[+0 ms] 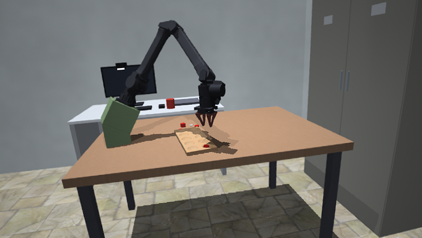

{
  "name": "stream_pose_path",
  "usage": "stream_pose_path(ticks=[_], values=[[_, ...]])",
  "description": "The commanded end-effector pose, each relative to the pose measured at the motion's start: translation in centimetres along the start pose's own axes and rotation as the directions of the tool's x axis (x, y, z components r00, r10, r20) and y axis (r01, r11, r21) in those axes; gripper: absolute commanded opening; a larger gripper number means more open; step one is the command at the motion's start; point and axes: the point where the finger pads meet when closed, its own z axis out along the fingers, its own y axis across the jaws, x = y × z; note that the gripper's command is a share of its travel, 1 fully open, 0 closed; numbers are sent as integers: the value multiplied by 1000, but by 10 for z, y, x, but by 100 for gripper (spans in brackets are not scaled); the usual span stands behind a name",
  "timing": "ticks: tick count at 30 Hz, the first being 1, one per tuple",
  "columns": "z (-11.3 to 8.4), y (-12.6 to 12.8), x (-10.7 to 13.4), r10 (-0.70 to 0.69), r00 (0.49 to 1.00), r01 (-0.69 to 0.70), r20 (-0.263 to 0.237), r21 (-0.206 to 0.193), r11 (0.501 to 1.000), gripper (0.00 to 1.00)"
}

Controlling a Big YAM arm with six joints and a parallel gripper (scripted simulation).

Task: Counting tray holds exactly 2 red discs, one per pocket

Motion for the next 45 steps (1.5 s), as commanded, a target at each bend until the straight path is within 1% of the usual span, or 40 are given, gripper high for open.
stream_pose_path(ticks=[1,23,43,44,45], values=[[8,4,8,7,1000,-7,0,-13,1000,45],[8,4,8,7,1000,-7,0,-13,1000,45],[17,11,13,16,1000,-16,1,-35,999,45],[-7,-12,-2,-7,1000,7,3,25,1000,45],[-8,-13,-4,-7,1000,7,3,29,1000,45]])
